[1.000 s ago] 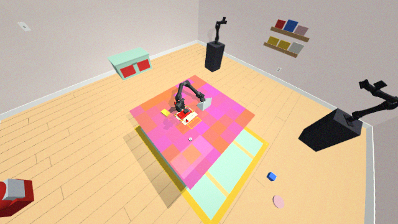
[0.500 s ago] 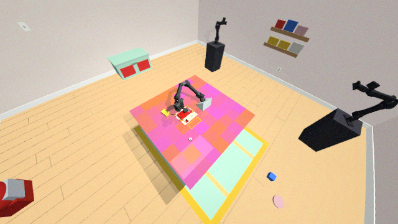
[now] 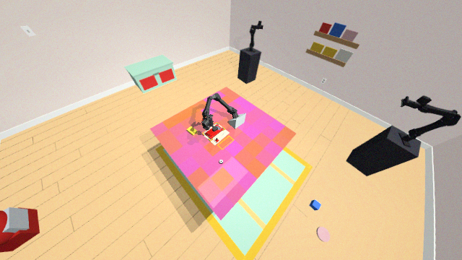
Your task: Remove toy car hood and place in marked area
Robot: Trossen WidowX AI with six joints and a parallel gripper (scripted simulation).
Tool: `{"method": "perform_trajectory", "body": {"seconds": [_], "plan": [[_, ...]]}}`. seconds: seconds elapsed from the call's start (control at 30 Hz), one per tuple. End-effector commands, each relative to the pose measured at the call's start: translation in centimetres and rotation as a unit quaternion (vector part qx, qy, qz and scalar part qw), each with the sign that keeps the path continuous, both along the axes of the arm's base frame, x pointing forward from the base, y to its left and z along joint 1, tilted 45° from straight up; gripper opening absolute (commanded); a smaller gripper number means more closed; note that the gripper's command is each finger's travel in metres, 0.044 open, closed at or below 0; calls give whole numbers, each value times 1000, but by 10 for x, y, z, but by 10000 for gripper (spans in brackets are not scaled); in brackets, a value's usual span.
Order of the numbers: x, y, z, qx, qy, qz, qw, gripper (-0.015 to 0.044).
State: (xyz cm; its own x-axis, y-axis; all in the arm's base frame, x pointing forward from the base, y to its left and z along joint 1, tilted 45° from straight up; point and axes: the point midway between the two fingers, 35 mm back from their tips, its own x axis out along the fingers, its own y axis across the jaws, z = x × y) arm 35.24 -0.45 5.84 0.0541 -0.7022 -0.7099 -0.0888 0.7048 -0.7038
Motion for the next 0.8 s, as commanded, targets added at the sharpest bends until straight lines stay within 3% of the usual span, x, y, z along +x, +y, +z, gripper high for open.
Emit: {"method": "perform_trajectory", "body": {"seconds": [0.0,0.77], "plan": [[-2,-4,-3,-3,6,2,1000,440],[-1,-16,-14,-4,6,2,1000,440]]}}
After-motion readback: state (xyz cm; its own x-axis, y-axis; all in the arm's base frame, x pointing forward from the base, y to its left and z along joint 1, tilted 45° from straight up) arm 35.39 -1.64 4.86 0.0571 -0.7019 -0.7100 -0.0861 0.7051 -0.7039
